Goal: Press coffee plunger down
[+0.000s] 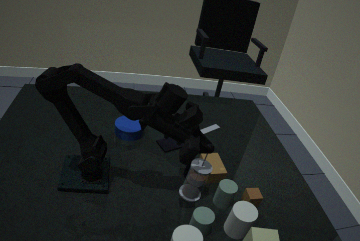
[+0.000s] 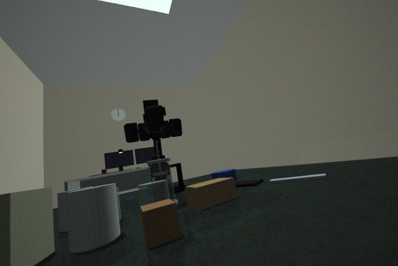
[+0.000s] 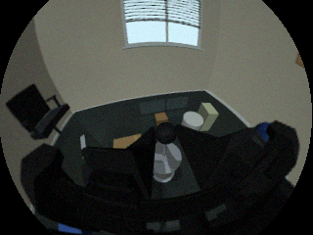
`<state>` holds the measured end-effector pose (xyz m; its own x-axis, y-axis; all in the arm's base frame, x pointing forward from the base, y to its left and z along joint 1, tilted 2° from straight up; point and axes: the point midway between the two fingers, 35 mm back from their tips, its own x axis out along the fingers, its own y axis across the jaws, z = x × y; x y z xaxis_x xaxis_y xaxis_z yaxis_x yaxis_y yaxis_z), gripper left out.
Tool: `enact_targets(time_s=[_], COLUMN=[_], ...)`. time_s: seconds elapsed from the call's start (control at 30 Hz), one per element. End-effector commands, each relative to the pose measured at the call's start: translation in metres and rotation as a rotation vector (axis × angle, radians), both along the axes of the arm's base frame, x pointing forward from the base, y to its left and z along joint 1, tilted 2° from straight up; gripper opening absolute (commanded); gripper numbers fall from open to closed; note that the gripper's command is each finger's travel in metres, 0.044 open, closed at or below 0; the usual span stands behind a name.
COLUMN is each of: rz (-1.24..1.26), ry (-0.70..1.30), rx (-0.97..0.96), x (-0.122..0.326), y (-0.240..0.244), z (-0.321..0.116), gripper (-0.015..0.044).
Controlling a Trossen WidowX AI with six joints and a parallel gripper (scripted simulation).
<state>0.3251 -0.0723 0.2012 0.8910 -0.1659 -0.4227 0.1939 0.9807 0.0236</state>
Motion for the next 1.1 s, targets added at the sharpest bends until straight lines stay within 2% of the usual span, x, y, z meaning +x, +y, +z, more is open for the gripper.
enact_targets(time_s=[0.0, 0.3, 1.07], rz=[-0.005, -0.005, -0.005], ry=[0.080, 0.079, 0.078], rx=[0.025, 0.025, 0.025], x=[-0.004, 0.002, 0.012], y=[0.001, 0.001, 0.000], z=[-0.033, -0.044, -0.041], gripper=[0.0113, 0.0113, 0.0113])
